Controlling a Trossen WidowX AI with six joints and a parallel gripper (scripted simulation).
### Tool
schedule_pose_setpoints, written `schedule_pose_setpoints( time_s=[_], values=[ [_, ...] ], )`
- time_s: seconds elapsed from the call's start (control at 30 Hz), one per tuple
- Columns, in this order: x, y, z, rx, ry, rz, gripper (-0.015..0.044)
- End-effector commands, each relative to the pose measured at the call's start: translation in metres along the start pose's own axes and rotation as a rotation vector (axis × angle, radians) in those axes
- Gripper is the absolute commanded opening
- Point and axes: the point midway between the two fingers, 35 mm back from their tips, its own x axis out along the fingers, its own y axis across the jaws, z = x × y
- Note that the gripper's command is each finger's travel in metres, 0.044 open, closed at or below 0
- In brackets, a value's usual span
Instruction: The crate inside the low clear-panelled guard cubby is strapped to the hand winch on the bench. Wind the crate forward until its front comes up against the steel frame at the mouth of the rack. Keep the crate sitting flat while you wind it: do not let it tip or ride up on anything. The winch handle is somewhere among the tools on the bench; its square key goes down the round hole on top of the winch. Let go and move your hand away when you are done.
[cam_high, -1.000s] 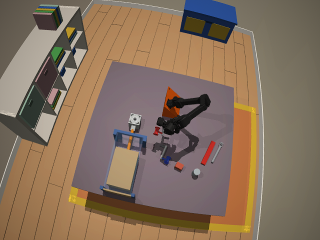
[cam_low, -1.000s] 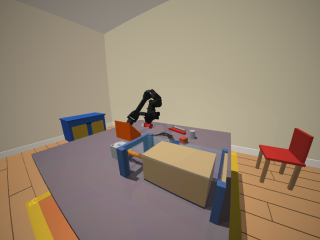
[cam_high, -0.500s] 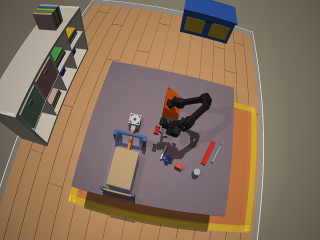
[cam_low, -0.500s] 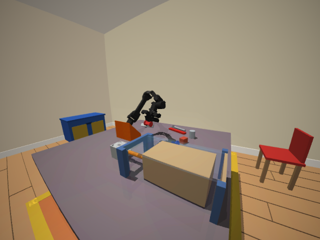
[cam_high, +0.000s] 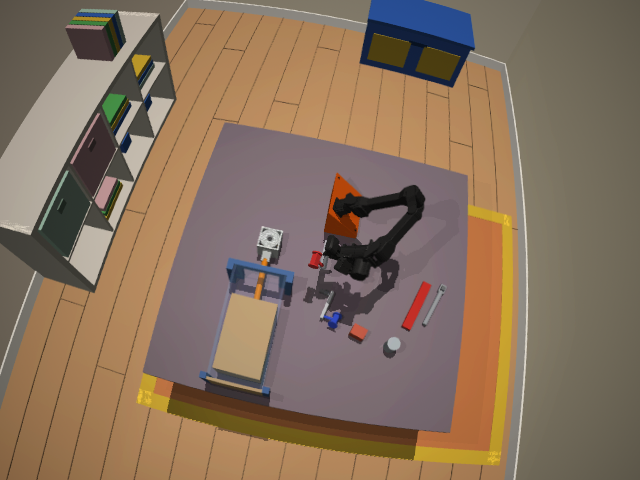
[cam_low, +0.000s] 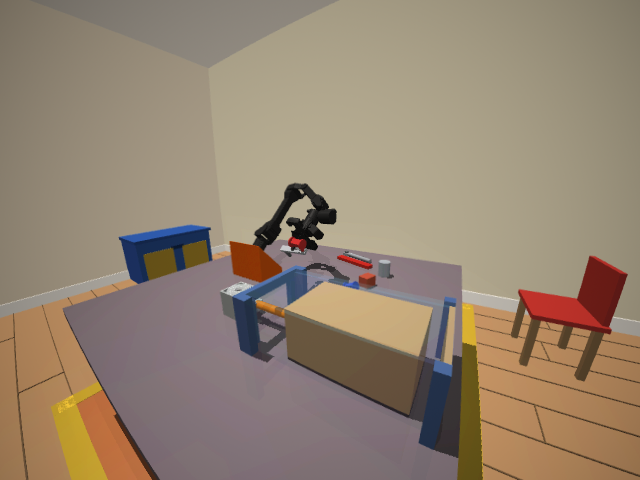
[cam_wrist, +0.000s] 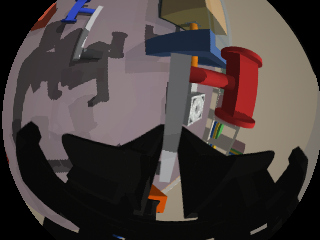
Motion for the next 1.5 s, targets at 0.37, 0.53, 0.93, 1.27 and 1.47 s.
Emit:
schedule_pose_setpoints(
  time_s=[0.37,0.53,0.93,1.27,1.47],
  values=[
    [-0.0011,-0.0028,0.0003,0.01,-0.004,-0.247,0.0],
    [-0.0011,-0.0026,0.0003,0.011,-0.003,-0.326,0.0],
    [-0.0009,-0.0023,0.0,0.011,0.0,-0.524,0.0],
    [-0.0005,-0.0022,-0.0003,0.012,0.004,-0.698,0.0],
    [-0.0005,-0.0022,-0.0003,0.012,0.004,-0.71,0.0]
  ],
)
